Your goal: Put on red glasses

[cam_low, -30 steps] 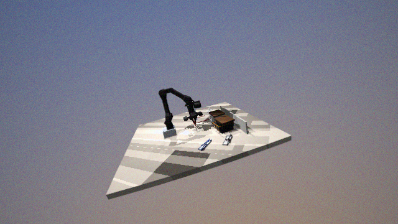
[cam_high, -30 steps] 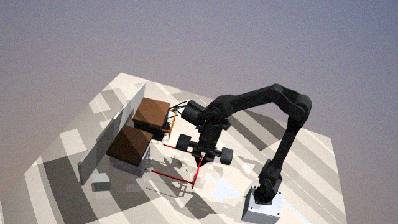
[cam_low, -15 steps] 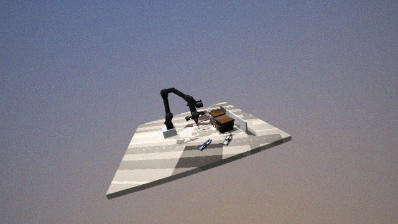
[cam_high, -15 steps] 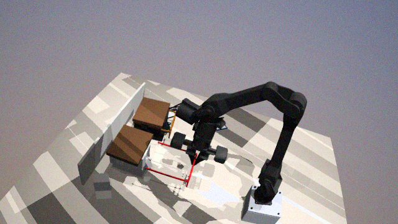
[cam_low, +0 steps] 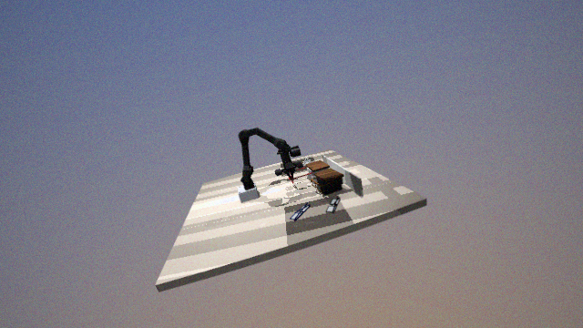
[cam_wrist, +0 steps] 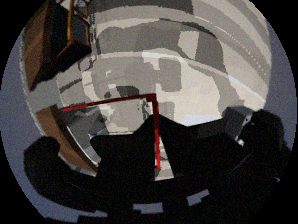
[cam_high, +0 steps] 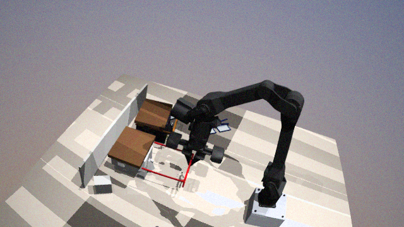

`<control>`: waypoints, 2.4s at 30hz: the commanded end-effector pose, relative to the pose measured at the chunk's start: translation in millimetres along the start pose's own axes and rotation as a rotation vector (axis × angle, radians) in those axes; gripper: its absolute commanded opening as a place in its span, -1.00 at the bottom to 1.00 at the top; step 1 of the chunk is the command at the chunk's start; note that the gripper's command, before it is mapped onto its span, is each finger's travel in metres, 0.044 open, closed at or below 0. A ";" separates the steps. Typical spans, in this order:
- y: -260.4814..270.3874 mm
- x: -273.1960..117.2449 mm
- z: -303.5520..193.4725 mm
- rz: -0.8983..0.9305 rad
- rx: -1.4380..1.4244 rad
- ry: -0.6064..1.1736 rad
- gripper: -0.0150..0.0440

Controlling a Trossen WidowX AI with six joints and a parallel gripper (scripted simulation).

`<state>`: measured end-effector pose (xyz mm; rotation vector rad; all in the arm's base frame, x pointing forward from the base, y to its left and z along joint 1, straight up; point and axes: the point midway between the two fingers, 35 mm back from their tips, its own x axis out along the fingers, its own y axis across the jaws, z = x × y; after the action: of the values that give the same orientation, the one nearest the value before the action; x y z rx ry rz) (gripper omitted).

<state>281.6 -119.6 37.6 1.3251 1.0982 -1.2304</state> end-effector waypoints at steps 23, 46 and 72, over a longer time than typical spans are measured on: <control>40.3 2.0 -0.8 -0.001 0.005 0.005 -0.49; 76.3 3.6 -0.9 0.002 0.004 -0.007 -0.49; 111.5 4.2 -0.9 0.005 0.004 -0.007 -0.49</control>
<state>390.8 -130.3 42.9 1.3252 1.0875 -1.2243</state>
